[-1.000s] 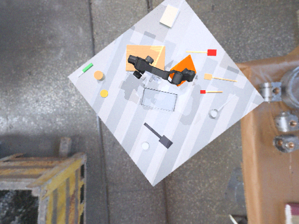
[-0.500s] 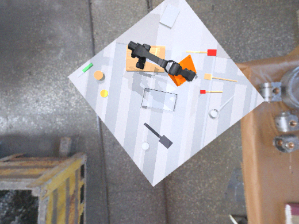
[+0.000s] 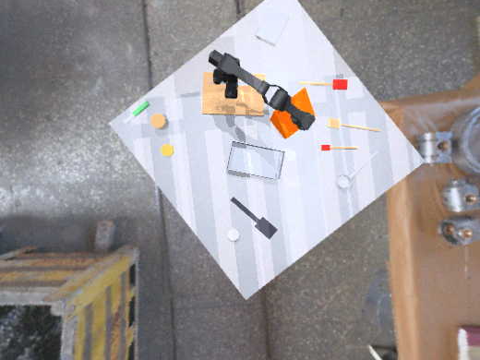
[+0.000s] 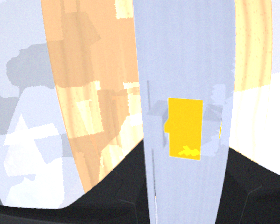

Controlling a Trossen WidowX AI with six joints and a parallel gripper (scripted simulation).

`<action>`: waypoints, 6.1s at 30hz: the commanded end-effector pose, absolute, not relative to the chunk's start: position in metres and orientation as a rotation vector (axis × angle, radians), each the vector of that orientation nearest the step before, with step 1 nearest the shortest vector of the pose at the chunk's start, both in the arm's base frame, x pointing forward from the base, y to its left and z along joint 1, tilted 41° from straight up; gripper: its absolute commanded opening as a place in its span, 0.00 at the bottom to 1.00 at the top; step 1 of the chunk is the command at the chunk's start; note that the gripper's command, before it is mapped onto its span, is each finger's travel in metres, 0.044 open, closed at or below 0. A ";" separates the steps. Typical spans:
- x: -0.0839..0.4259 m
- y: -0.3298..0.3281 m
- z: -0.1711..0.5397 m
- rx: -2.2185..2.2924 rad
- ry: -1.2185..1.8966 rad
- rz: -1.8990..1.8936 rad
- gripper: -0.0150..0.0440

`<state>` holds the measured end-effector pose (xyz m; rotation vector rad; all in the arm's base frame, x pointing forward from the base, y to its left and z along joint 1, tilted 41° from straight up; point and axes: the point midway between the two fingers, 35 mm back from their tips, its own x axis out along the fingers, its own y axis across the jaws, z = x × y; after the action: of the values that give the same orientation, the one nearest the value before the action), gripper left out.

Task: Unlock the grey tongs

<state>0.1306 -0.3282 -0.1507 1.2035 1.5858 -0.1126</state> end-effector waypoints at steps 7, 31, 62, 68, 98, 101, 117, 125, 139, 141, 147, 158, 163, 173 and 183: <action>0.130 -0.334 -0.152 1.176 1.568 -0.119 0.00; 0.125 -0.356 -0.170 1.109 1.215 -0.388 0.00; 0.111 -0.363 -0.141 0.948 0.753 -0.615 0.00; 0.107 -0.359 -0.129 0.908 0.669 -0.643 0.00; 0.100 -0.345 -0.099 0.815 0.504 -0.685 0.00; 0.100 -0.345 -0.099 0.815 0.504 -0.685 0.00; 0.100 -0.345 -0.099 0.815 0.504 -0.685 0.00; 0.102 -0.350 -0.107 0.837 0.540 -0.677 0.00; 0.109 -0.361 -0.134 0.925 0.701 -0.634 0.00; 0.110 -0.362 -0.138 0.937 0.725 -0.626 0.00; 0.113 -0.364 -0.147 0.969 0.798 -0.600 0.00; 0.118 -0.365 -0.160 1.025 0.936 -0.542 0.00; 0.120 -0.364 -0.164 1.047 1.001 -0.511 0.00; 0.124 -0.360 -0.169 1.087 1.128 -0.442 0.00; 0.127 -0.354 -0.169 1.120 1.258 -0.362 0.00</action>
<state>0.1258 -0.3515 -0.1705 1.1240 1.2201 -0.3839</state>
